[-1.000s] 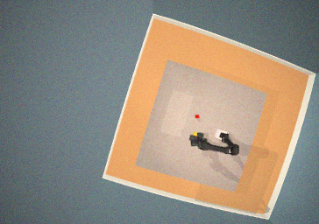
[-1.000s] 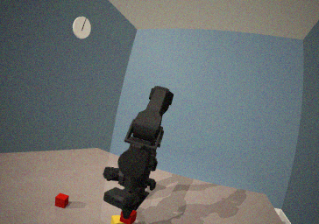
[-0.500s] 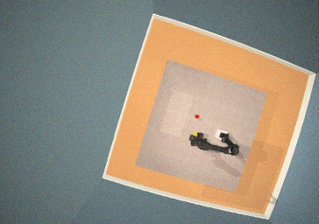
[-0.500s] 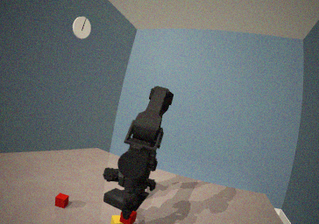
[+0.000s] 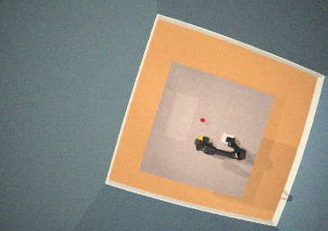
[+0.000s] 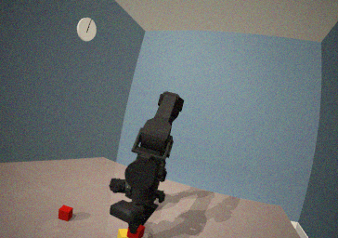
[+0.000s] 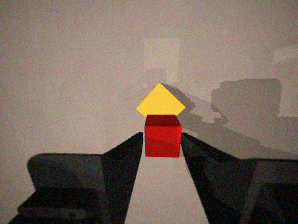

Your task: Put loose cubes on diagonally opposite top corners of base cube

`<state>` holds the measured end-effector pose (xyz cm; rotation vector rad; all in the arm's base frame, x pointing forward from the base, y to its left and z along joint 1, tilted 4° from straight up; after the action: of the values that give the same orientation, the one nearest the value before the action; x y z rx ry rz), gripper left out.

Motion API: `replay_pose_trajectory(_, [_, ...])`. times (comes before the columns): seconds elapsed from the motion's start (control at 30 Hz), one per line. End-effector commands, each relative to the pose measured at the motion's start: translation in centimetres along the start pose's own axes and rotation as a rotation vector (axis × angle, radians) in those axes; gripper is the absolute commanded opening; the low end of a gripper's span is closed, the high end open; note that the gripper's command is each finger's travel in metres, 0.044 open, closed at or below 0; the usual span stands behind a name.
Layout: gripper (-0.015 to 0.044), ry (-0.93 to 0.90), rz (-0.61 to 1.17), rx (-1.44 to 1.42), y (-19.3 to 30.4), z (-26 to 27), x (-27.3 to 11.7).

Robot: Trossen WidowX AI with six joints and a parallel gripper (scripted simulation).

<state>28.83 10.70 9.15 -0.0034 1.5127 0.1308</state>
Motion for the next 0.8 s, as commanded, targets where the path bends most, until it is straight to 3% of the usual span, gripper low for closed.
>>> replay_pose_trajectory(0.0, [0.0205,0.001,-0.004,0.0,0.0,0.0,0.1])
replay_pose_trajectory(0.73, [0.0205,0.0,0.0,0.0,0.0,0.0,-3.0])
replay_pose_trajectory(0.77, [0.0231,0.002,-0.001,0.002,-0.1,0.0,-2.8])
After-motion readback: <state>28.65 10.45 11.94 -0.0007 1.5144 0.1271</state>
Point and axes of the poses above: the point midway between the two fingers, 35 mm back from their tips, its own x axis out along the fingers, its own z axis across the jaws, y = z × x, the point moved 4 cm from there along -x, back along the fingers, and after that the axes turned 3 degrees about -x, right-handed, at the moved point
